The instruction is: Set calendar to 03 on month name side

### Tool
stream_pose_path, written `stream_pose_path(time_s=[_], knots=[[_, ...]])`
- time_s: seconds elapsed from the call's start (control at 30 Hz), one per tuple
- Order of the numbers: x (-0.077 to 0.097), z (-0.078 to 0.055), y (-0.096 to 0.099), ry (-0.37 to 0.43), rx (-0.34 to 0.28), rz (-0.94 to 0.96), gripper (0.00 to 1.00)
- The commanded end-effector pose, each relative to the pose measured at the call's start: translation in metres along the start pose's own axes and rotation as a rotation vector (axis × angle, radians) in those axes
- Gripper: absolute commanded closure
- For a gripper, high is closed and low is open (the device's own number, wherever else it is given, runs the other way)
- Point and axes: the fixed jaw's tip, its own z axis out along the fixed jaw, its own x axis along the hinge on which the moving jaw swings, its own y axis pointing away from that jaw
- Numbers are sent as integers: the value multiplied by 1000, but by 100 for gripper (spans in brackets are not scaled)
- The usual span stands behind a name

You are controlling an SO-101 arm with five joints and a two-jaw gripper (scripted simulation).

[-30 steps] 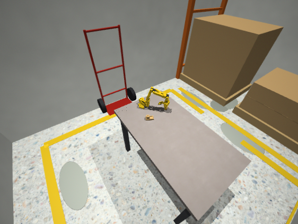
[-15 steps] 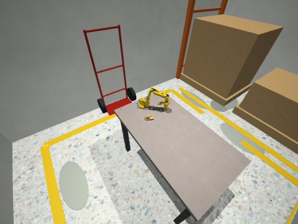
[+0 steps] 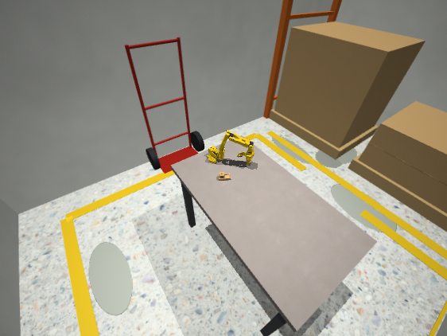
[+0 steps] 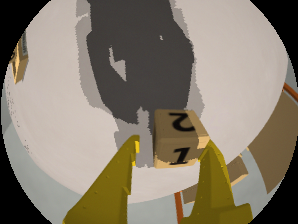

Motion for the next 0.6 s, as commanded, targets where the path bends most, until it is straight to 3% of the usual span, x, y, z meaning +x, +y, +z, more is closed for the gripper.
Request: stream_pose_path(time_s=[0.0, 0.57], knots=[[5, -5, -4, 32, 8, 2, 77], [4, -5, -8, 32, 9, 2, 84]])
